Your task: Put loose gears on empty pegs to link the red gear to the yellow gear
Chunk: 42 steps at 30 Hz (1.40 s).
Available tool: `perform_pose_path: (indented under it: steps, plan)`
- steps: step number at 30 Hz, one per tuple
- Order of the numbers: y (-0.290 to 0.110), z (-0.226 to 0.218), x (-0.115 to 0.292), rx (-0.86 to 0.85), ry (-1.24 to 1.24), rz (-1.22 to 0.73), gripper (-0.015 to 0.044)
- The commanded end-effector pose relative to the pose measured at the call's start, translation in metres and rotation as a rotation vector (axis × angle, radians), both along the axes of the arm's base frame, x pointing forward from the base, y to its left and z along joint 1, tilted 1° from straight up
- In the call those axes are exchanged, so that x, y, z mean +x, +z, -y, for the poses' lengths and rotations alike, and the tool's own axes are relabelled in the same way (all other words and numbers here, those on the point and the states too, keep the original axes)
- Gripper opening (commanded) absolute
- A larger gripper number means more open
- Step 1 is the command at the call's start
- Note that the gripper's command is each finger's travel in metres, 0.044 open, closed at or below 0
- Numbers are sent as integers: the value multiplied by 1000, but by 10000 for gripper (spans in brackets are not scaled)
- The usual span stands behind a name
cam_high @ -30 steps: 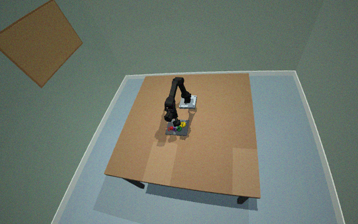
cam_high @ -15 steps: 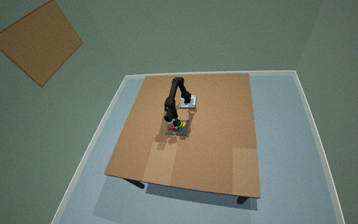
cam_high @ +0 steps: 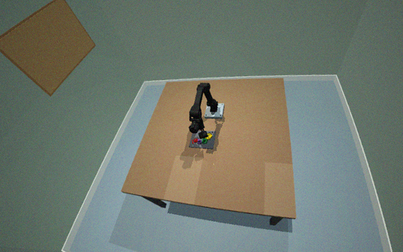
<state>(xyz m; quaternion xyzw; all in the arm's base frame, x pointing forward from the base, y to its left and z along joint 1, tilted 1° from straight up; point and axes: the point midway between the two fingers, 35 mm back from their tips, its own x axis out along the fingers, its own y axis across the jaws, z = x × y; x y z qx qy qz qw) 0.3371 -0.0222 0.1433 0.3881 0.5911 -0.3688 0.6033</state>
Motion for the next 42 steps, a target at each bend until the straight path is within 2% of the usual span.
perform_pose_path:
  steps: [1,9,18,42]
  plan:
    - [5,-41,-4,7,24,7,440]
    - [23,-154,-41,20,21,0,440]
    - [43,-255,-129,26,9,-14,440]
    - [45,-260,-136,27,9,-15,440]
